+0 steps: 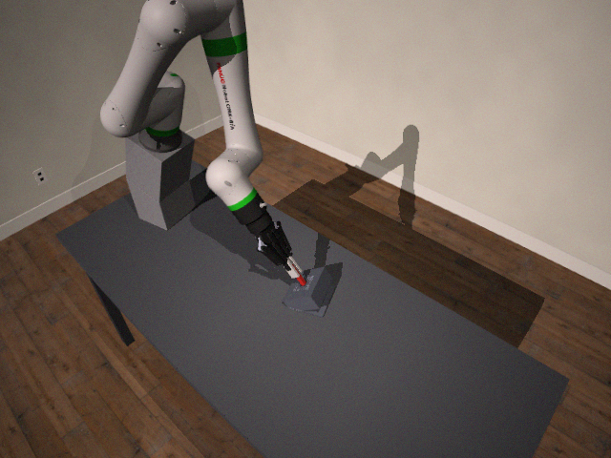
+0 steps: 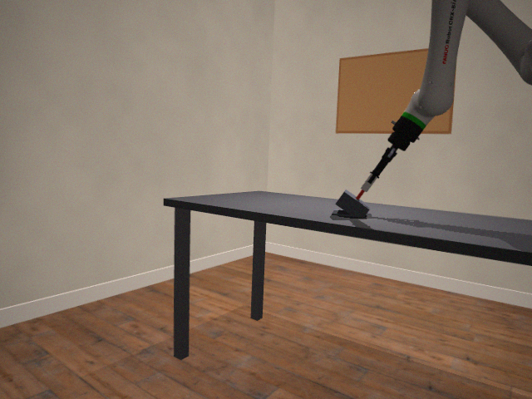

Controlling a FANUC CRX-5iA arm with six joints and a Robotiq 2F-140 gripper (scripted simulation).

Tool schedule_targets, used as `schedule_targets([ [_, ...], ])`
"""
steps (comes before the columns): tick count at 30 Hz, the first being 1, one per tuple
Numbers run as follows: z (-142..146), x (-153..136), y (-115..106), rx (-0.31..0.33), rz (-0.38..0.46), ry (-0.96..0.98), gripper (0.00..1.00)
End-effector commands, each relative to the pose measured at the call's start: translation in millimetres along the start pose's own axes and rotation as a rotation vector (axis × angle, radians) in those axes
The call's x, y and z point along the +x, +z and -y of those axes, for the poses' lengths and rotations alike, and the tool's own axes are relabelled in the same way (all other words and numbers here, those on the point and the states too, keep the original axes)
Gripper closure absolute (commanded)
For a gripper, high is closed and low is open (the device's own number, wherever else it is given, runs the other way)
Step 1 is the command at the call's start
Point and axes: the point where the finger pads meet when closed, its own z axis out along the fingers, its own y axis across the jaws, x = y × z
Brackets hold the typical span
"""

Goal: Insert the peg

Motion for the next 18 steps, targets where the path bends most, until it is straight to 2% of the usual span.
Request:
schedule_targets([
  [1, 0.1, -0.1, 2.7, 0.0, 0.0, 0.0, 1.0],
  [18, 0.1, -0.1, 18.9, 0.0, 0.0, 0.0, 1.0],
])
